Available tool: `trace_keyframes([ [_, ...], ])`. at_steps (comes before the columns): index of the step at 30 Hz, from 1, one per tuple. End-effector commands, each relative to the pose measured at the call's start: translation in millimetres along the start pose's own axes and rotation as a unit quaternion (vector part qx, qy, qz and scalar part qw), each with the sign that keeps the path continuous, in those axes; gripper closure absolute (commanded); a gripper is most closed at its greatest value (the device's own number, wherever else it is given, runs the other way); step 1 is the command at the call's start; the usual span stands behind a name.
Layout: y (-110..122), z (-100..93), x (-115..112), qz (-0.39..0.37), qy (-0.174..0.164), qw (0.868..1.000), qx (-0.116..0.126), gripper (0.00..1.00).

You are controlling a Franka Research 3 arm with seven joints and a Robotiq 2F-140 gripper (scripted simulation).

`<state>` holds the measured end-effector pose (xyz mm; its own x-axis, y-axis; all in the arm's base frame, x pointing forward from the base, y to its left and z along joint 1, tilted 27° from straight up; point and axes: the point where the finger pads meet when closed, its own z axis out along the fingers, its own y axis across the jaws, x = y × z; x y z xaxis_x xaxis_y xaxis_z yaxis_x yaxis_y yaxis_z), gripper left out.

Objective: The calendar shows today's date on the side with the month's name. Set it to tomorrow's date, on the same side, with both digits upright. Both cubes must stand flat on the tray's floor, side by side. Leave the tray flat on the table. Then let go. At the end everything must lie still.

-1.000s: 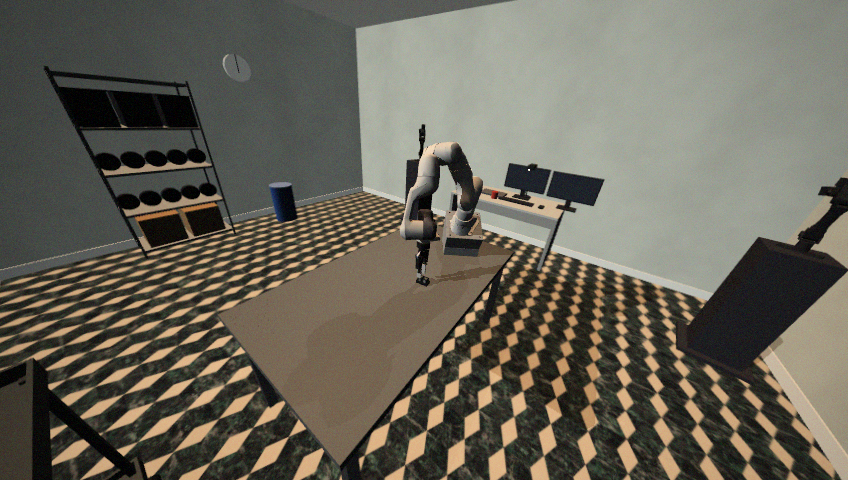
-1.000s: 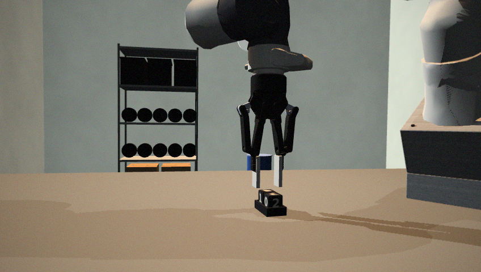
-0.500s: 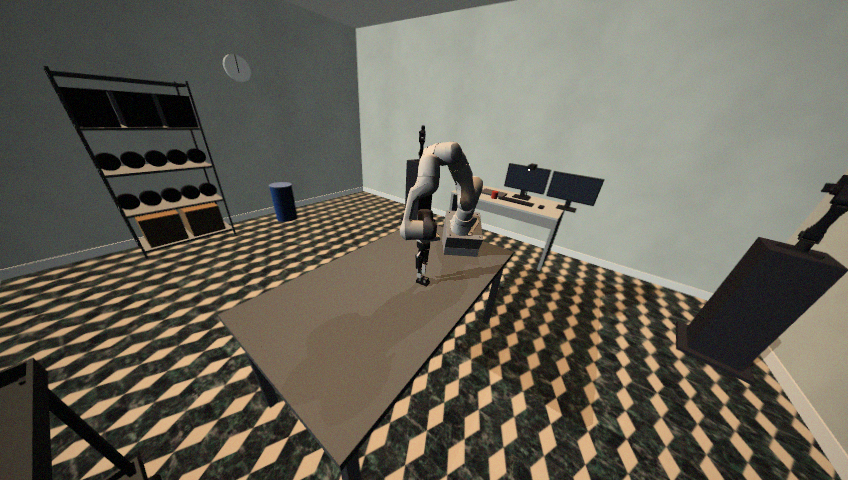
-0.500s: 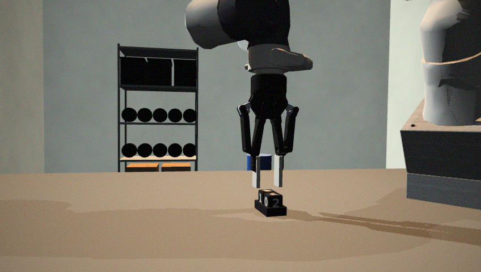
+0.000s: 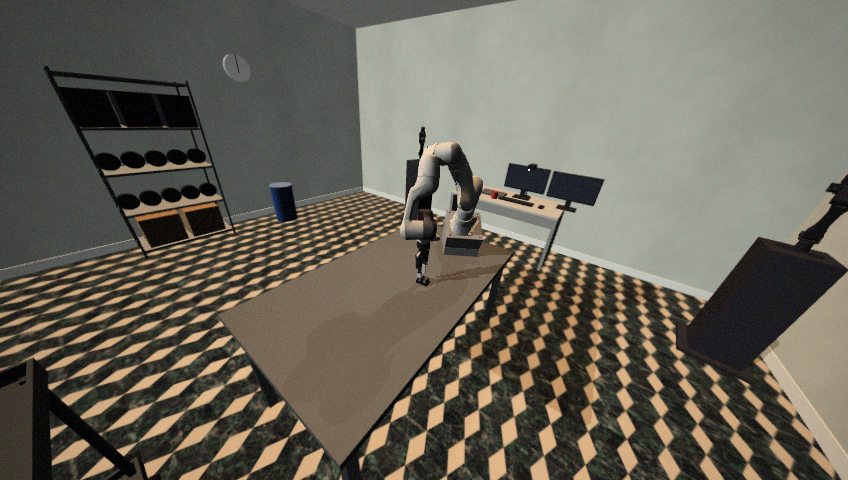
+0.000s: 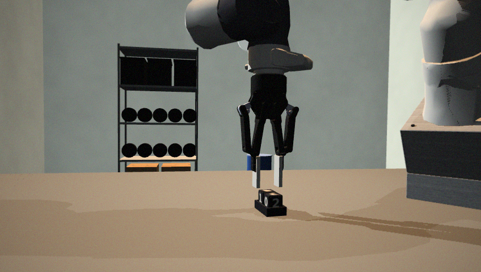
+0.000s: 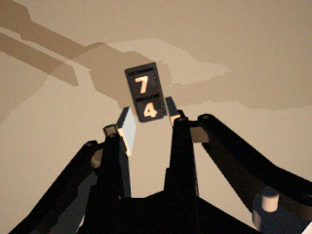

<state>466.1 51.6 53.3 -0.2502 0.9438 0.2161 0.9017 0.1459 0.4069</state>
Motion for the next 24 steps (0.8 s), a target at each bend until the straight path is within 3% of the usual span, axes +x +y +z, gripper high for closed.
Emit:
trace_keyframes([
  [1, -1.1, 0.0, -0.3, 0.003, 0.0, 1.0, 0.0, 0.72],
  [24, -1.1, 11.2, -0.3, 0.003, 0.0, 1.0, 0.0, 0.72],
])
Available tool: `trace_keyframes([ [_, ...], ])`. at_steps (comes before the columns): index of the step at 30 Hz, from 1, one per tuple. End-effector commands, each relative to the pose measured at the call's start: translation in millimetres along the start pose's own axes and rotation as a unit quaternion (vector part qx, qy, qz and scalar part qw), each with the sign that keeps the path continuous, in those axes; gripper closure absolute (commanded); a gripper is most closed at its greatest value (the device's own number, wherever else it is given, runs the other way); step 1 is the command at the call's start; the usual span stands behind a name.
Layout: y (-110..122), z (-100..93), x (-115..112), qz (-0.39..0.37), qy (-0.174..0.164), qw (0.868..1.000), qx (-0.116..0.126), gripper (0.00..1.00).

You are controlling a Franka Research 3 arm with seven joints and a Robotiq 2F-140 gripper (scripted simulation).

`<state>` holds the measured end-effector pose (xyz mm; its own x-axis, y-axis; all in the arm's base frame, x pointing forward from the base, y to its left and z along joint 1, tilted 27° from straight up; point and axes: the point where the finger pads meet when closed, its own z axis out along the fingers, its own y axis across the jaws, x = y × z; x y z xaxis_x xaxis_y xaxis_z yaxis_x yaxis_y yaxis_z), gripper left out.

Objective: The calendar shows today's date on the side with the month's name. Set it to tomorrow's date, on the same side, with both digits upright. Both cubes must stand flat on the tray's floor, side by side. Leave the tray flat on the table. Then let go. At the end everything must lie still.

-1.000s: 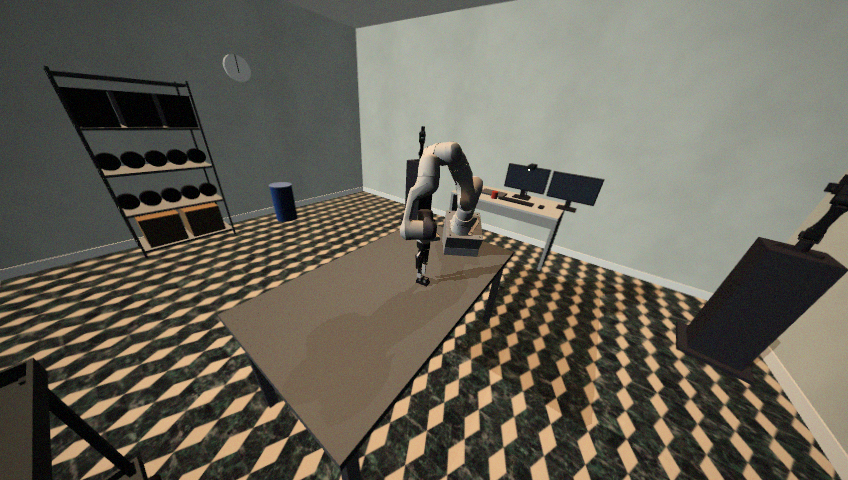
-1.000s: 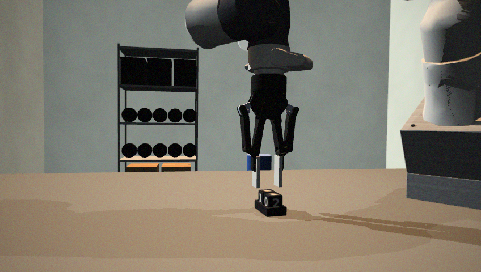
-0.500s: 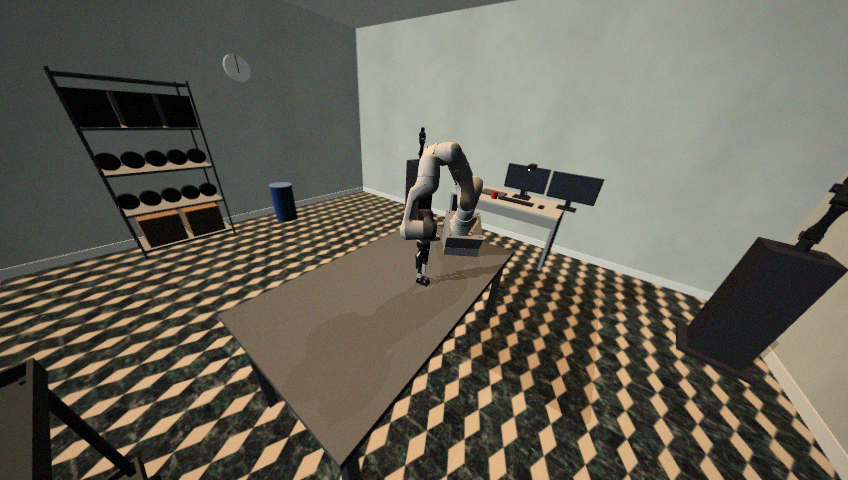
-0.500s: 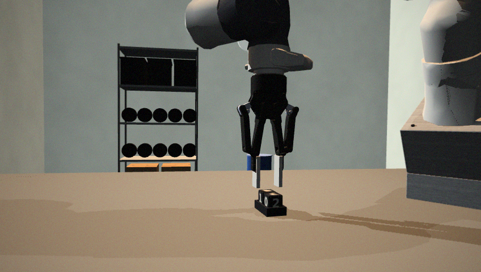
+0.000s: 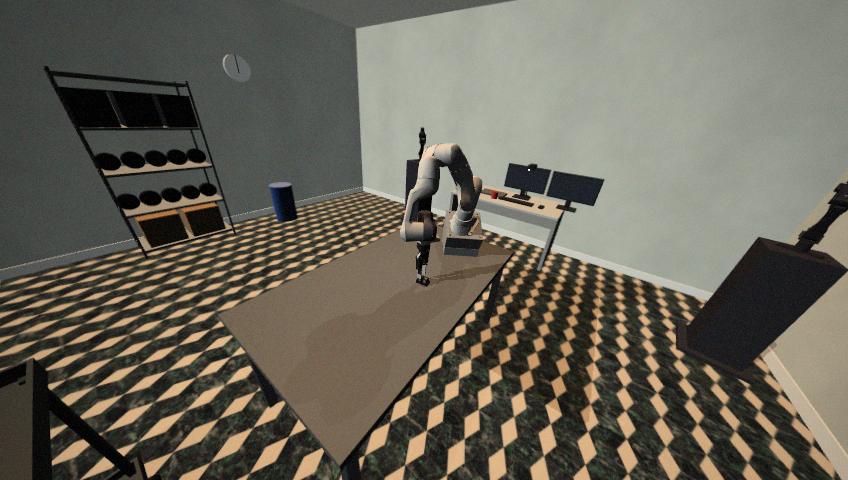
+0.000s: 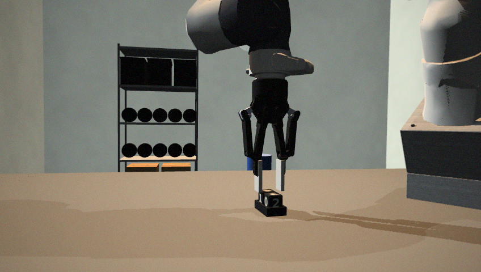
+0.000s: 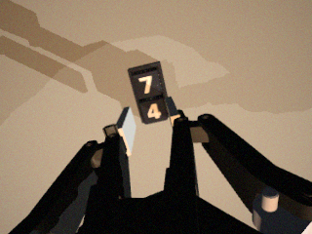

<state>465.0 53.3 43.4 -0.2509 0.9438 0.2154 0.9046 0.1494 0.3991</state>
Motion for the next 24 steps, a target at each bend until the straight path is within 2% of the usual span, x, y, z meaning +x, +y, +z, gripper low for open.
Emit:
trace_keyframes([
  [1, 3.7, 4.0, 0.1, 0.004, 0.0, 1.0, -0.004, 0.72],
  [11, 3.9, 17.9, 0.1, 0.004, 0.0, 1.0, -0.004, 0.72],
  [24, 3.9, 19.4, 0.1, 0.004, 0.0, 1.0, -0.004, 0.72],
])
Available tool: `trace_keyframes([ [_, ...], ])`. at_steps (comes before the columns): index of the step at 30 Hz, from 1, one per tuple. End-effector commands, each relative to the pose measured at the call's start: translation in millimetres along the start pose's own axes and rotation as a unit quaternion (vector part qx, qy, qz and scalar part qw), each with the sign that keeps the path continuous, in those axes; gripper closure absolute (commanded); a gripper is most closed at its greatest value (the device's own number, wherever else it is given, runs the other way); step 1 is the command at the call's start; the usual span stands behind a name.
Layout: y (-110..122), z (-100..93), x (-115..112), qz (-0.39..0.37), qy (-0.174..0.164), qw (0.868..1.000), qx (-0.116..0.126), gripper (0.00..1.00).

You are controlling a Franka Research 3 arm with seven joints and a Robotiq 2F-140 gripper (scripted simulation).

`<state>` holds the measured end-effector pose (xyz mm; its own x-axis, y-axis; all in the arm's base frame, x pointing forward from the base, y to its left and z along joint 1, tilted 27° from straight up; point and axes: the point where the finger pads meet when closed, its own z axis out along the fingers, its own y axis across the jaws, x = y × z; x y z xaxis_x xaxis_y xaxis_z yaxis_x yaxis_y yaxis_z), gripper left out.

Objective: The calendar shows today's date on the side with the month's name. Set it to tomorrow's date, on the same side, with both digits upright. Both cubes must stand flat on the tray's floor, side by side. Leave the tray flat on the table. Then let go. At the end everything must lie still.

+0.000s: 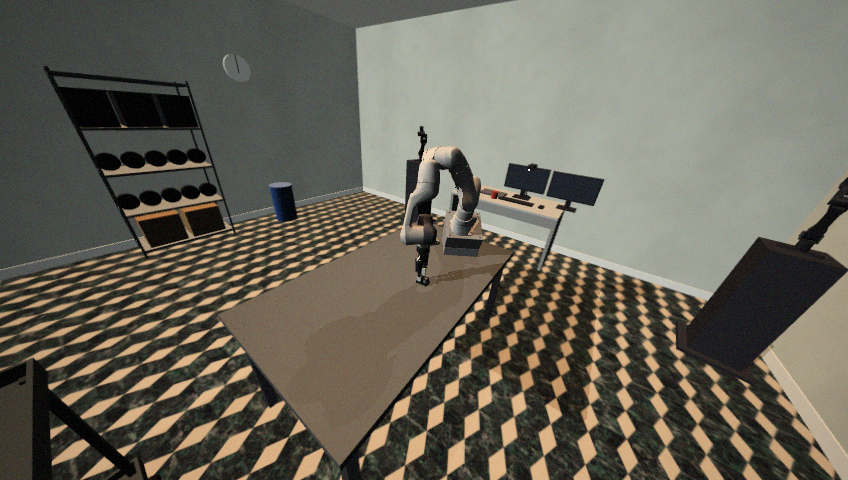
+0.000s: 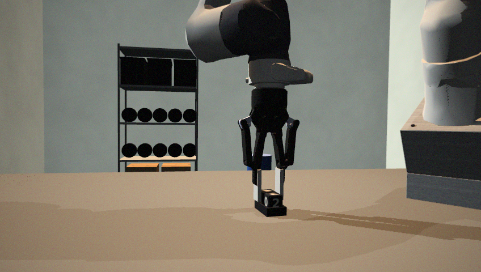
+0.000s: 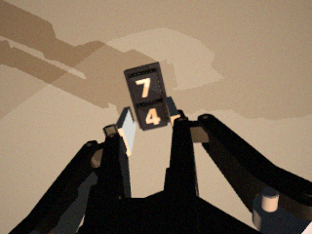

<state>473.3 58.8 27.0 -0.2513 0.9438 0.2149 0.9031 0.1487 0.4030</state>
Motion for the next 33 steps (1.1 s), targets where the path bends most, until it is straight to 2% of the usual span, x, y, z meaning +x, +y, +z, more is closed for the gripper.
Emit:
trace_keyframes([
  [1, 2.1, 0.3, 0.5, 0.004, 0.001, 1.0, -0.002, 0.72],
  [29, 2.1, 0.3, 0.5, 0.004, 0.001, 1.0, -0.002, 0.72],
  [30, 2.1, 0.3, 0.5, 0.004, 0.001, 1.0, -0.002, 0.84],
  [33, 2.1, 0.3, 0.5, 0.004, 0.001, 1.0, -0.002, 0.84],
])
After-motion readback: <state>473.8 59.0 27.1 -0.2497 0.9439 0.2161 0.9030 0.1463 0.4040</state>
